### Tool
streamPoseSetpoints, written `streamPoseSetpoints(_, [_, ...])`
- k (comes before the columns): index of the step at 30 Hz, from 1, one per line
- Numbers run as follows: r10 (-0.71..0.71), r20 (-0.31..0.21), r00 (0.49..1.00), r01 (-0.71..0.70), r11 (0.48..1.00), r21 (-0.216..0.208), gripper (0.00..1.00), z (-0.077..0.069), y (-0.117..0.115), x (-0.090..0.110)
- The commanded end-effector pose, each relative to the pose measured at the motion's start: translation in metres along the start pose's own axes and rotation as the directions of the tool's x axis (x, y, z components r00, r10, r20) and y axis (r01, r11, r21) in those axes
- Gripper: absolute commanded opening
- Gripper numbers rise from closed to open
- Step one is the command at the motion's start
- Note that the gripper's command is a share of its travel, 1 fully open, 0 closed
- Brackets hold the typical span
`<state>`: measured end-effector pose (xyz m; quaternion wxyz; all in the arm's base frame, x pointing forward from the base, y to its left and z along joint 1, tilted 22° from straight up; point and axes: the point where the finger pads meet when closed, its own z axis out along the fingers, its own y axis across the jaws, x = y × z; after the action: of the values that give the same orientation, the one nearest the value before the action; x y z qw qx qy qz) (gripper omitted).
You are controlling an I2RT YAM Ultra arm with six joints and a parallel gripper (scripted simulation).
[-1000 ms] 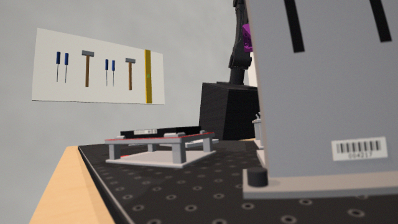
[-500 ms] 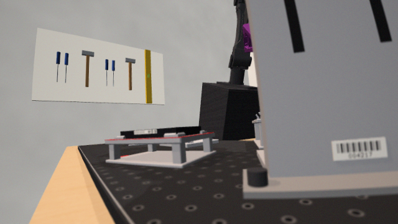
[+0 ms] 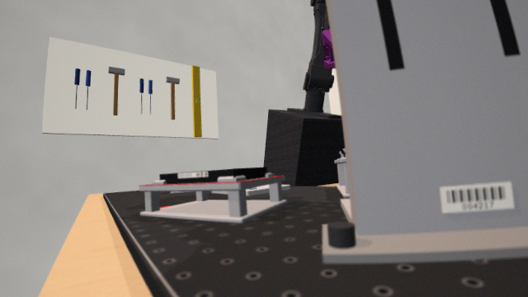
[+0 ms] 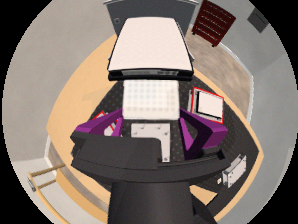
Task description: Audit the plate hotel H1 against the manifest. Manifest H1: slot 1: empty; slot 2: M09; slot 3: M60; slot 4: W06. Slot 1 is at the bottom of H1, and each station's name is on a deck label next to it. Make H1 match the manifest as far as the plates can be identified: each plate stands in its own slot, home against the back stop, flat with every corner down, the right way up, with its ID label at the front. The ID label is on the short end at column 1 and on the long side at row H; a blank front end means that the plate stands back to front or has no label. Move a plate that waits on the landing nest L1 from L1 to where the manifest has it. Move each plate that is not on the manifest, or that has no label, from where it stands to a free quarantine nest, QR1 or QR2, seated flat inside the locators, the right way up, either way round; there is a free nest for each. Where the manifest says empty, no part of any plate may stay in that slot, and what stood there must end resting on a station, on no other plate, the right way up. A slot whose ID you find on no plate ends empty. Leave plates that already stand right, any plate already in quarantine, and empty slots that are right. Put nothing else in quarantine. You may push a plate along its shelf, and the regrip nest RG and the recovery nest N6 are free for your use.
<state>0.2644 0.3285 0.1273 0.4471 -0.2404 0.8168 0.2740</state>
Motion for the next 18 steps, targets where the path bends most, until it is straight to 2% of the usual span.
streamPoseSetpoints(1, [0.001,0.011,1.0,-0.001,1.0,-0.003,0.86,0.0004,0.0009,-0.0045])
streamPoseSetpoints(18, [0.001,0.011,1.0,-0.001,1.0,-0.003,0.86,0.007,0.0009,-0.0064])
